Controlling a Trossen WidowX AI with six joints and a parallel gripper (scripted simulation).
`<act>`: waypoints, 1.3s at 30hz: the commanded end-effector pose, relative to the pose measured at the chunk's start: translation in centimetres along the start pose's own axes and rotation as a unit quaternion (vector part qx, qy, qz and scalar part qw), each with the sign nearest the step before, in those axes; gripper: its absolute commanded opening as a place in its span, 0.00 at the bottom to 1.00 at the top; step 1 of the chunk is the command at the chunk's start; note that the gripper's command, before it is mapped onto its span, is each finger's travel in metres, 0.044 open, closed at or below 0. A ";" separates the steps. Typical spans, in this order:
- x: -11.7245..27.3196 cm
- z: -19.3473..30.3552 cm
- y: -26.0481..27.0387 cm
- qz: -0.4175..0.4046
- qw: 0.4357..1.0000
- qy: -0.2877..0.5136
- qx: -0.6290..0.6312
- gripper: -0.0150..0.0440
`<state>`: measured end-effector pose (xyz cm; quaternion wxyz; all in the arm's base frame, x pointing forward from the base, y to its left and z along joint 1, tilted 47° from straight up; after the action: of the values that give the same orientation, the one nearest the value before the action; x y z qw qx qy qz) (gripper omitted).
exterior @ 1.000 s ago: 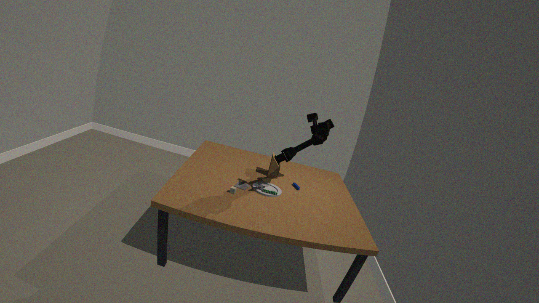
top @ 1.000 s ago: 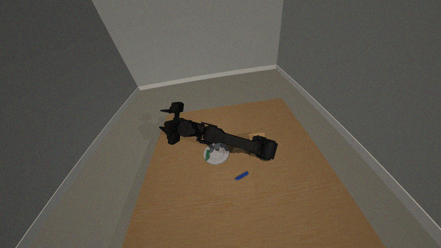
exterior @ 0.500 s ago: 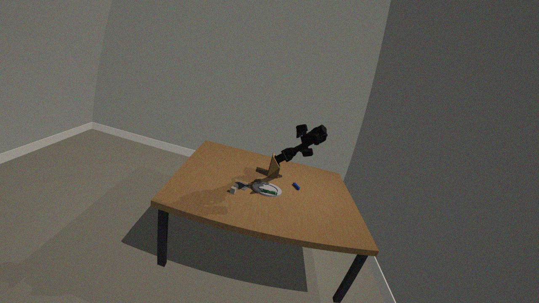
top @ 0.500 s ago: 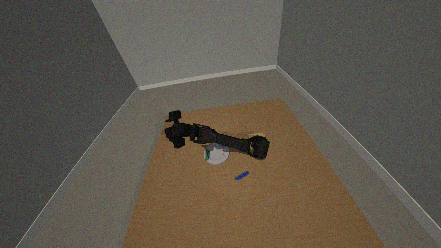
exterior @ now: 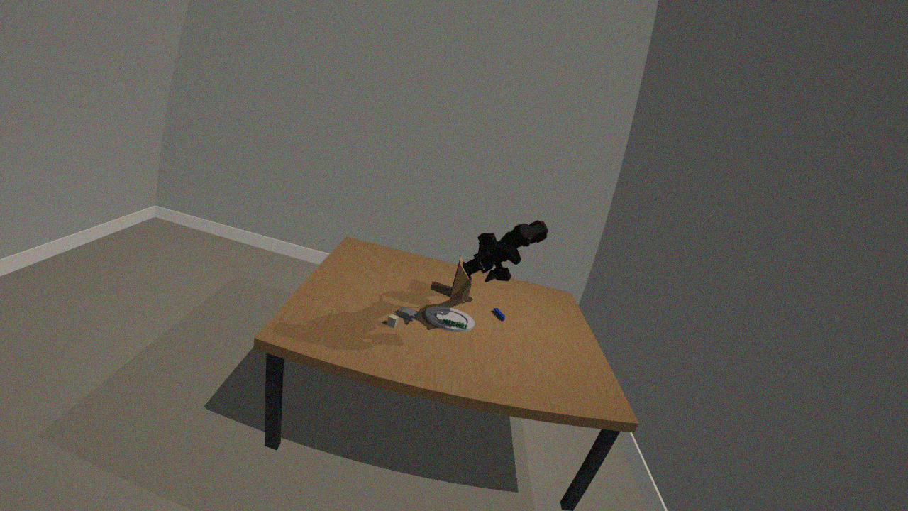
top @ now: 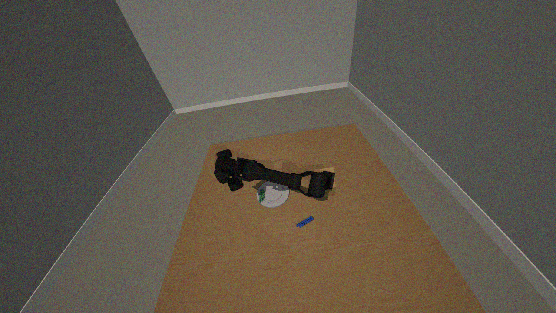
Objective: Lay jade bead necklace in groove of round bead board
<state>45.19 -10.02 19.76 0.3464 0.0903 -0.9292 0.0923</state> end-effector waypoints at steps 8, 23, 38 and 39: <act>-3.9 4.7 3.6 -0.125 0.989 0.082 0.007 0.90; -6.8 11.1 9.3 -0.309 0.934 0.176 -0.016 0.90; -7.5 15.2 13.4 -0.431 0.871 0.226 -0.061 0.90; -7.5 15.2 13.5 -0.431 0.871 0.226 -0.061 0.90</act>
<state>38.26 0.12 2.20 0.5571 0.4330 -0.7017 -0.0994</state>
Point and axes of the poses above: the point midway between the two fingers, 35 mm back from their tips, its own x axis back along the fingers, its own y axis across the jaws, z = x × y, the point moved 5 cm from there along x, back along the fingers, and after that the axes turned 1 degree about -x, right-handed, at the moved point
